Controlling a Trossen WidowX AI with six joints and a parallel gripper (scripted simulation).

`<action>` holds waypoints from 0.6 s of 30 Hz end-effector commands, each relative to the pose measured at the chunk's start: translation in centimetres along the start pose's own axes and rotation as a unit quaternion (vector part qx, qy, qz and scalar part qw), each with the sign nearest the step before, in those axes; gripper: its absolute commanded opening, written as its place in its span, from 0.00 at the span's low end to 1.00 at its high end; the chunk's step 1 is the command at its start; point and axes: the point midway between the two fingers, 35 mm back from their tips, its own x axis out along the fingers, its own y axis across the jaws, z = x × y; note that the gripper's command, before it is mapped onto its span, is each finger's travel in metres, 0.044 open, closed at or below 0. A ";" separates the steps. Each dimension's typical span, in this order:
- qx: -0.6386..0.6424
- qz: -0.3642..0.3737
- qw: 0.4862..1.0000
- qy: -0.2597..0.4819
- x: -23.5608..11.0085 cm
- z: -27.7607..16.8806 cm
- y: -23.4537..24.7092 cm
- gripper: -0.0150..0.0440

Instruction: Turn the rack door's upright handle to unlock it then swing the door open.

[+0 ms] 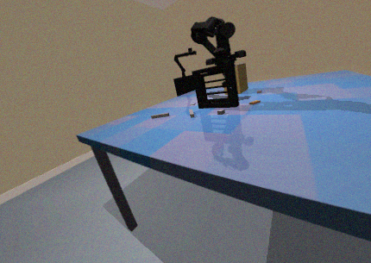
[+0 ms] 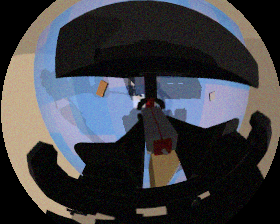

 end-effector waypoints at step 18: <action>-0.472 -0.001 0.882 -0.001 0.0 0.1 0.0 0.30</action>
